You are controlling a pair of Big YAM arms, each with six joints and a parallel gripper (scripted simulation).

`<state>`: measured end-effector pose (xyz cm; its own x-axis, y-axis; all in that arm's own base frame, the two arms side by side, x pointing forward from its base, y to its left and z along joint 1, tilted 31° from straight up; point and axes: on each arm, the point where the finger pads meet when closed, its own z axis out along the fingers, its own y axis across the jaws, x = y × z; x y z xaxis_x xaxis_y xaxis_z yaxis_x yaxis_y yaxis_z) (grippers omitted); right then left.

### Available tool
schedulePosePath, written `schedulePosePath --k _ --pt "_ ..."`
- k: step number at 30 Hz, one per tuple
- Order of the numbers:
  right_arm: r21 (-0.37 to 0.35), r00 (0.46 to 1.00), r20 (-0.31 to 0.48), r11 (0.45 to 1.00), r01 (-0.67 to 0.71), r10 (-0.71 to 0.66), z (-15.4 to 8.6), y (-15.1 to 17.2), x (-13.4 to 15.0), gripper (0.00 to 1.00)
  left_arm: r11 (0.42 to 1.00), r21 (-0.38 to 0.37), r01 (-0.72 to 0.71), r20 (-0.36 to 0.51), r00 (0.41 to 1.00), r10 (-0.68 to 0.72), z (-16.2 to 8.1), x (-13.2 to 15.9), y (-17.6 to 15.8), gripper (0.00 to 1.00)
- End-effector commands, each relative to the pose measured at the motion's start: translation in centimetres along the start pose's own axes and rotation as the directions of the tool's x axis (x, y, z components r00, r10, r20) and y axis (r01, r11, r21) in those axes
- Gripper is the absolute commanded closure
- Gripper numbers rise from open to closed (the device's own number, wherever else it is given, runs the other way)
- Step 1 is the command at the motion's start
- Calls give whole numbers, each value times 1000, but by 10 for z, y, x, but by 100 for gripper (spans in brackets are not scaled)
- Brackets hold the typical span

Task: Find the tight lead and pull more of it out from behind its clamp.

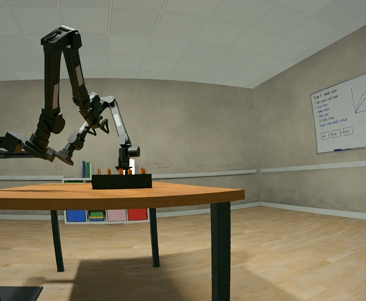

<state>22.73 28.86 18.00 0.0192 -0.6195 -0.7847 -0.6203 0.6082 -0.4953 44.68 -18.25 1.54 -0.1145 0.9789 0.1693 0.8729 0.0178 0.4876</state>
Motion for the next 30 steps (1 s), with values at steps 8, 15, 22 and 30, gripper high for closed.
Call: schedulePosePath --k 8,15,22,30 --pt "6 1000 23 1000 -14 14 0 -5 -16 0 1000 -14 1 12 1000 -1 -2 -2 7 100" --pt "6 1000 23 1000 -14 14 0 -5 -16 0 999 -49 7 38 999 -5 -16 -11 20 100" --pt "6 1000 23 1000 -14 14 0 -5 -16 0 998 -65 12 59 998 -8 -33 -19 25 100" --pt "6 1000 23 1000 -14 14 0 -5 -16 0 999 -52 12 49 999 -10 -42 -15 17 100"
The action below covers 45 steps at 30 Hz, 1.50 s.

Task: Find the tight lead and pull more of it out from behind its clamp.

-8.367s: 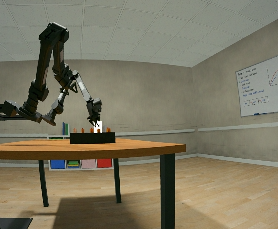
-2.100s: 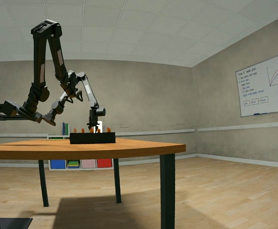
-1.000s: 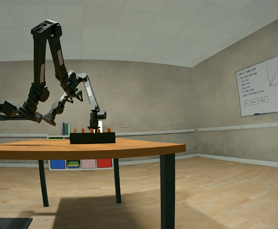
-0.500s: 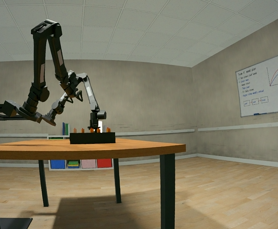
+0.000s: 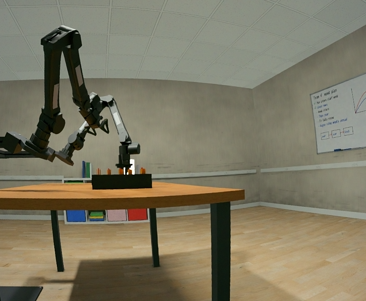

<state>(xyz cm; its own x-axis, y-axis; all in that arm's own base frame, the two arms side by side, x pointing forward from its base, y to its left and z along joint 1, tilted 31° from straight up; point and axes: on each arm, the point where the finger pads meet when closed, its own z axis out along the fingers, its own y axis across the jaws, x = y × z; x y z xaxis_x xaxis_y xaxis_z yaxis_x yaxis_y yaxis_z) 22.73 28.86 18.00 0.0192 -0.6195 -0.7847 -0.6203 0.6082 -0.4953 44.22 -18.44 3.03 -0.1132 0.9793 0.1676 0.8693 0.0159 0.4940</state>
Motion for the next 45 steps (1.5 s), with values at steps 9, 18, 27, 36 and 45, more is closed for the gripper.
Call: schedulePosePath --k 9,18,27,36,45 --pt "6 1000 23 1000 -14 14 0 -5 -16 0 1000 -12 4 19 1000 -4 -27 -8 2 100" --pt "6 1000 23 1000 -14 14 0 -5 -16 0 999 -28 27 29 999 -26 -27 -9 7 61" --pt "6 1000 23 1000 -14 14 0 -5 -16 0 932 -64 356 190 921 -339 -59 -6 -2 0" --pt "6 1000 23 1000 -14 14 0 -5 -16 0 754 -44 655 400 703 -588 -103 -4 -5 0" --pt "6 1000 23 1000 -14 14 0 -5 -16 0 568 19 823 539 470 -699 -137 -3 -9 0"
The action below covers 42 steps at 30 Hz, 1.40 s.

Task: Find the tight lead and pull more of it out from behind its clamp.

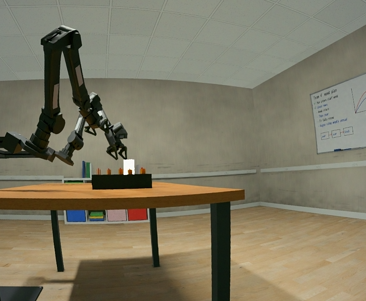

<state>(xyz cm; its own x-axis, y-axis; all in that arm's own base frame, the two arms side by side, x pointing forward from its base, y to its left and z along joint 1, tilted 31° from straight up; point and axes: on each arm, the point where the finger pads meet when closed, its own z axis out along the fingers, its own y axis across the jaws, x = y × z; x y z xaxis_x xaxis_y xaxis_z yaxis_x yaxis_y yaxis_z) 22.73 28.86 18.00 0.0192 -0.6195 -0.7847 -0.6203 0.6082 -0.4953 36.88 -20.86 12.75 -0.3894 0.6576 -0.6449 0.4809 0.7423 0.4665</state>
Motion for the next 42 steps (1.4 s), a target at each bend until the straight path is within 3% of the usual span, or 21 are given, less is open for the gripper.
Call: schedulePosePath --k 1,7,20,23,26,32,34,42 --pt "6 1000 23 1000 -14 14 0 -5 -16 0 987 -36 155 80 985 -152 -13 -16 2 0" --pt "6 1000 23 1000 -14 14 0 -5 -16 0 977 -69 201 149 971 -189 -27 -29 5 0" --pt "6 1000 23 1000 -14 14 0 -5 -16 0 978 -82 190 128 976 -179 -21 -22 8 0" --pt "12 1000 20 1000 18 -18 0 -15 -26 0 990 -89 109 80 992 -102 -13 -19 11 34" --pt "-26 998 0 998 61 -61 -1 -14 -23 0 997 -67 -32 15 999 33 -3 -9 8 68" --pt "-104 995 -17 990 98 -101 -4 -11 -21 0 952 60 -299 -129 944 305 24 18 -3 68" --pt "-104 995 -17 990 98 -101 -4 -11 -21 0 952 60 -299 -129 944 305 24 18 -3 68" --pt "-144 994 -25 985 98 -103 -6 -8 -21 0 773 270 -574 -253 733 632 60 56 -20 68"
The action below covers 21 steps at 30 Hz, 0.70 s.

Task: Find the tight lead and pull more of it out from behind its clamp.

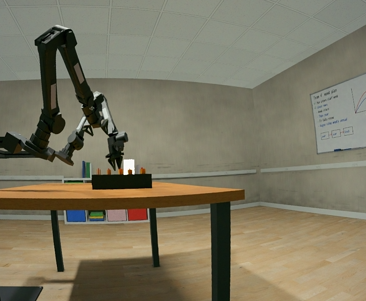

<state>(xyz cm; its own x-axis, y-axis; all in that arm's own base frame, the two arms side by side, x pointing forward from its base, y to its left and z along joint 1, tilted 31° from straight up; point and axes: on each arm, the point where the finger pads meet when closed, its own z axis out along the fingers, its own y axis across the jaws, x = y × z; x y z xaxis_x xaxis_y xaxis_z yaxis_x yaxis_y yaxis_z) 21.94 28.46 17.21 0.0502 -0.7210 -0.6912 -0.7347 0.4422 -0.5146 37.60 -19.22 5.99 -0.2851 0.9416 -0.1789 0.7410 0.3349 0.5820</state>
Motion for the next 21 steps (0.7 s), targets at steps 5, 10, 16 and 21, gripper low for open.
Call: schedulePosePath --k 5,10,16,21 --pt "20 999 46 1000 -21 20 -5 -17 -29 0 936 125 -329 -127 931 343 37 -1 -18 68" --pt "20 999 46 1000 -21 20 -5 -17 -29 0 925 146 -352 -154 915 372 44 2 -20 68" --pt "20 999 46 1000 -21 20 -5 -17 -29 0 939 122 -322 -153 929 338 42 -2 -14 68" --pt "8 1000 28 1000 -9 9 -3 -8 -17 0 939 134 -315 -167 927 335 58 5 -11 68"
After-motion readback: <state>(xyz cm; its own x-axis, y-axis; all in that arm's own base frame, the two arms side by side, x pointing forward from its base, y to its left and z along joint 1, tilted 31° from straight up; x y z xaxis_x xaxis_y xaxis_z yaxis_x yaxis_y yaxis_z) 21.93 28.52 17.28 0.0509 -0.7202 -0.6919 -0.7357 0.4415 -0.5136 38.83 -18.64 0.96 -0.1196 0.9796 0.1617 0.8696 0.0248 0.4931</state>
